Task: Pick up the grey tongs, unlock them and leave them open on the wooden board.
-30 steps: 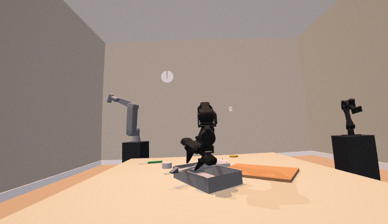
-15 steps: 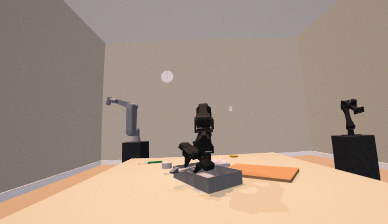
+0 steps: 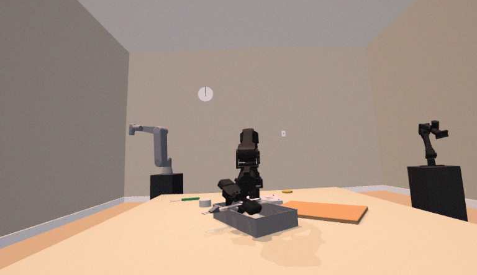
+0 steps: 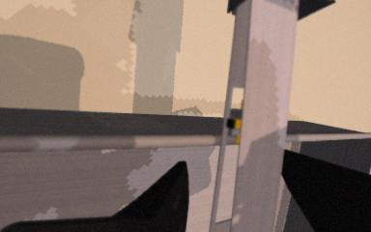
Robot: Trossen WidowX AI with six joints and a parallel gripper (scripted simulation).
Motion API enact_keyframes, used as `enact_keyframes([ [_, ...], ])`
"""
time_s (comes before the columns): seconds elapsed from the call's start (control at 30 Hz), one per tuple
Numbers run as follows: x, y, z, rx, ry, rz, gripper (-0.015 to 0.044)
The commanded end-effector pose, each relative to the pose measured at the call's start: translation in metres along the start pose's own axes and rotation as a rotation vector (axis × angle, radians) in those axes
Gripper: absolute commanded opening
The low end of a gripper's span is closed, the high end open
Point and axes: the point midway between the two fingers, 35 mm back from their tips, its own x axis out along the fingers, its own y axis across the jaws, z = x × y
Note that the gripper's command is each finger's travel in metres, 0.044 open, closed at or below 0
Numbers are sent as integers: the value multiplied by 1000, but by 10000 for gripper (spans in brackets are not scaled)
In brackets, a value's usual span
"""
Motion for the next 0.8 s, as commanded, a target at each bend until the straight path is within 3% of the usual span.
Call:
enact_keyframes([
  [0.0,0,0,0,1,0,0,181],
  [0.7,0,0,0,1,0,0,41],
  [0.77,0,0,0,1,0,0,-11],
])
